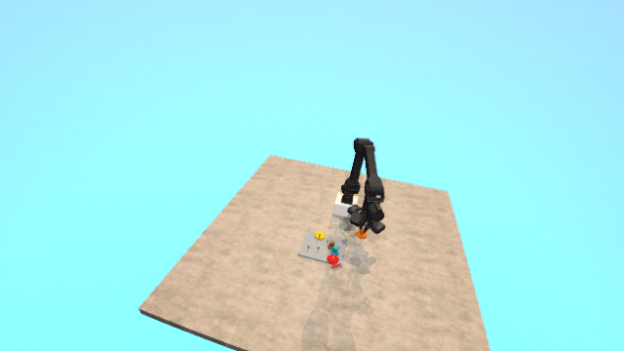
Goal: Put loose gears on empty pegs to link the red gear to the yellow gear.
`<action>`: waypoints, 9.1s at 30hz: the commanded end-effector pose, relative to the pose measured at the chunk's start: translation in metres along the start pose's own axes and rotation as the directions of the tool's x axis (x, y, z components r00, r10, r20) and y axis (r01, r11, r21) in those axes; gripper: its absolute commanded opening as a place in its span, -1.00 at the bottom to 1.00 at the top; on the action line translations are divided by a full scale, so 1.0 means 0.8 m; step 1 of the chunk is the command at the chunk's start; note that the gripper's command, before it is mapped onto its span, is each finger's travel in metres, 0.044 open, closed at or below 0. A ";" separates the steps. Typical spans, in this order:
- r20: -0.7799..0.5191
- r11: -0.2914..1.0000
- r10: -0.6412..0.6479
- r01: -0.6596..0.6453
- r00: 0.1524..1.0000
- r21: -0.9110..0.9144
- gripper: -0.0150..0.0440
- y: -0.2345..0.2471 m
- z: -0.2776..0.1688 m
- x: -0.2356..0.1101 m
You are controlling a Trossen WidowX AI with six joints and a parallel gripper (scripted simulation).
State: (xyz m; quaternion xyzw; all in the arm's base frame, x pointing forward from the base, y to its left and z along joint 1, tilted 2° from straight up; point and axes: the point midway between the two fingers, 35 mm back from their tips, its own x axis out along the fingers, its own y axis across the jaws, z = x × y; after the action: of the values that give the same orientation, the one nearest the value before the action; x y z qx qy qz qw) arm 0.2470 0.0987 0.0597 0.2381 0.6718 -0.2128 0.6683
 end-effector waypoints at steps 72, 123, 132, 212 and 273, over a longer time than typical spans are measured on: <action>0.010 1.000 0.000 0.000 1.000 -0.003 -0.49 -0.062 0.091 -0.039; 0.012 0.980 -0.004 0.006 1.000 -0.199 -0.49 -0.135 0.149 0.005; 0.012 0.895 -0.004 0.009 1.000 -0.446 -0.49 -0.134 0.149 0.005; 0.012 0.408 -0.004 0.012 1.000 -0.913 -0.49 -0.134 0.148 0.064; 0.015 0.514 -0.001 0.013 1.000 -0.858 0.96 -0.136 0.143 -0.044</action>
State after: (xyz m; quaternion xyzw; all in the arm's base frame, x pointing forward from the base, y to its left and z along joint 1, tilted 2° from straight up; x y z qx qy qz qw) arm 0.2739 -0.0587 0.0877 -0.1276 0.6823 0.1404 0.7060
